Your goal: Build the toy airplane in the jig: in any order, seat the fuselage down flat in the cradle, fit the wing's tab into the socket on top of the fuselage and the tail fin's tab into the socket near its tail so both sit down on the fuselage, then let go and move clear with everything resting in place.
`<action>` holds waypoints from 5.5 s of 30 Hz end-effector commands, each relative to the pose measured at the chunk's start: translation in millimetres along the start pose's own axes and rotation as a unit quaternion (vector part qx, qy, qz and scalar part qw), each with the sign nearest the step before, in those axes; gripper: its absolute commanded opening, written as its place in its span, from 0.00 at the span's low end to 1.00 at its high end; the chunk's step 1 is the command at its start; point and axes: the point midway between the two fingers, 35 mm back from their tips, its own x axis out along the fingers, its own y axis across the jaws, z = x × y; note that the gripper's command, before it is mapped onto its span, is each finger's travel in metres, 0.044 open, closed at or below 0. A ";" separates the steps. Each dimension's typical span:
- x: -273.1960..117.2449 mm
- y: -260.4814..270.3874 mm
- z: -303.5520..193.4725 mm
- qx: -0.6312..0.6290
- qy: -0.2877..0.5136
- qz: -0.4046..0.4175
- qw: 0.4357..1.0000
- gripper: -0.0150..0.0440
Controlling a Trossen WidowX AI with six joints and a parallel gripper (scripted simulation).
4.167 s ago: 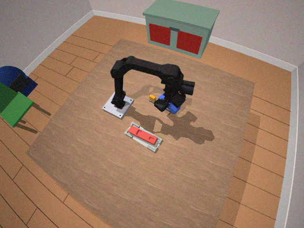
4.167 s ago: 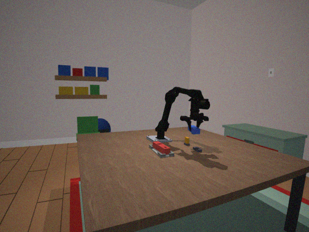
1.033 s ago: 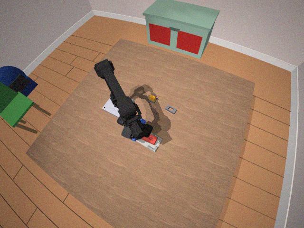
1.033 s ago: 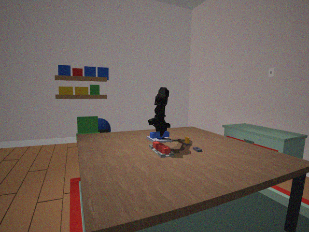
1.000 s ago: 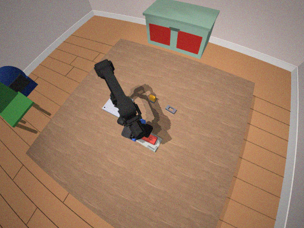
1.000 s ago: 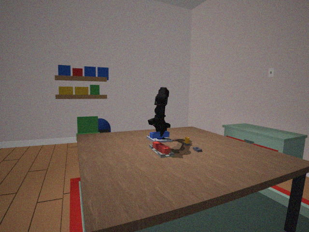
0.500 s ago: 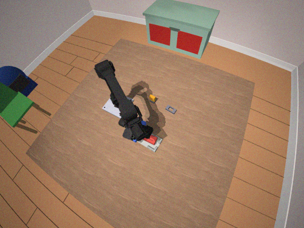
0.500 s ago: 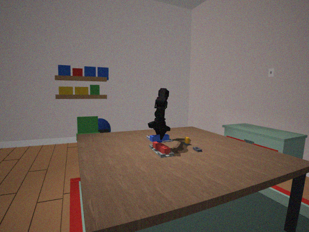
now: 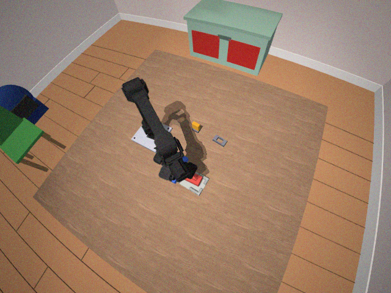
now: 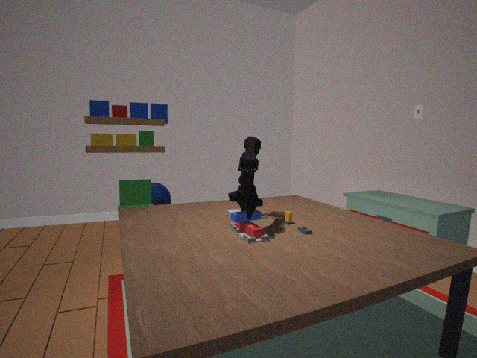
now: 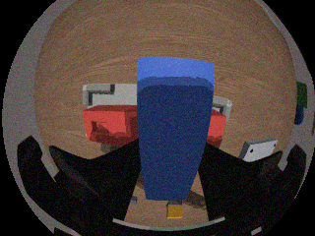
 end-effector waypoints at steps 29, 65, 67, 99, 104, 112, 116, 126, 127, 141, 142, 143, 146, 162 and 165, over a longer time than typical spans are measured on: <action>-7.8 1.1 0.7 0.000 0.000 0.000 1.000 1.00; -85.0 5.2 3.5 -0.669 0.000 0.001 0.743 1.00; -85.0 5.2 3.5 -0.669 0.000 0.001 0.743 1.00; -55.7 -34.1 -260.9 -0.669 0.010 0.009 0.744 1.00; -27.3 -35.5 -260.8 -0.669 0.010 0.009 0.744 1.00; -12.0 -35.5 -261.2 -0.669 0.010 0.009 0.744 1.00; -6.7 -35.1 -261.6 -0.669 0.010 0.009 0.744 1.00; 9.6 -34.4 -262.5 -0.669 0.010 0.009 0.744 1.00; 11.3 -34.4 -262.5 -0.669 0.010 0.009 0.744 1.00; 34.2 -35.3 -262.6 -0.669 0.010 0.009 0.744 1.00; 35.9 -35.4 -262.6 -0.669 0.010 0.009 0.744 1.00; 37.5 -35.6 -262.5 -0.669 0.010 0.009 0.744 1.00; 39.8 -35.8 -262.4 -0.669 0.010 0.009 0.744 1.00; 39.8 -35.8 -262.4 -0.669 0.010 0.009 0.744 0.35; 39.8 -35.8 -262.4 -0.669 0.010 0.009 0.744 0.32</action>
